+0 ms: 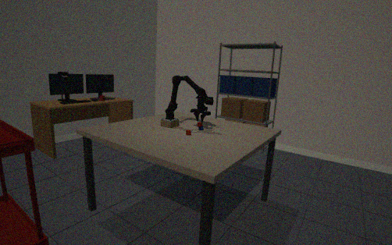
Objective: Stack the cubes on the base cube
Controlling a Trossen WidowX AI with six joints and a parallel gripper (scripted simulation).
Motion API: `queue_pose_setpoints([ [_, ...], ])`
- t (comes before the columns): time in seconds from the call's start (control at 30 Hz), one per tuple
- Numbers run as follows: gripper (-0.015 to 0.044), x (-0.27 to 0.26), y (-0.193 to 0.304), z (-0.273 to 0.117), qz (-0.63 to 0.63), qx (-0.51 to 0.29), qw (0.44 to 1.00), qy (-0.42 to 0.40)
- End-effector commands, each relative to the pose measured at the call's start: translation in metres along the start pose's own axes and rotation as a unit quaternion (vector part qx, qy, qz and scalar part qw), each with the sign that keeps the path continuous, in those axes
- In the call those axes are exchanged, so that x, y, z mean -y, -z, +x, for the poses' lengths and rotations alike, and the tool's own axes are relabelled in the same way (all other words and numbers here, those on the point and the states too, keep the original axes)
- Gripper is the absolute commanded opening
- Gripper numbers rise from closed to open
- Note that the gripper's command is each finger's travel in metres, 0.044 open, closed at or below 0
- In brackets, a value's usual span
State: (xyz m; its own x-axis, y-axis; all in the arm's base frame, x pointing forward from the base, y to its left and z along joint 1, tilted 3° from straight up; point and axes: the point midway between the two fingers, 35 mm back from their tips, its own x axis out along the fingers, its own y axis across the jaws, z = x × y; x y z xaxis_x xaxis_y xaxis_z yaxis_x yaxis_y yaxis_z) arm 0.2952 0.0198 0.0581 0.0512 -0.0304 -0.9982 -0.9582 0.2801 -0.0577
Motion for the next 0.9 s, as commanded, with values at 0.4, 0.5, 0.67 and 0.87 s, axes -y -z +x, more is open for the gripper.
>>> queue_pose_setpoints([
  [0.4,0.0265,0.012,0.019,-0.013,0.133,0.0,0.991,0.003],
  [0.5,0.0265,0.02,0.037,-0.018,0.245,0.0,0.969,0.003],
  [0.67,0.0265,0.032,0.068,-0.026,0.425,0.0,0.905,0.005],
  [0.87,0.0265,0.04,0.108,-0.035,0.62,0.0,0.784,0.007],
])
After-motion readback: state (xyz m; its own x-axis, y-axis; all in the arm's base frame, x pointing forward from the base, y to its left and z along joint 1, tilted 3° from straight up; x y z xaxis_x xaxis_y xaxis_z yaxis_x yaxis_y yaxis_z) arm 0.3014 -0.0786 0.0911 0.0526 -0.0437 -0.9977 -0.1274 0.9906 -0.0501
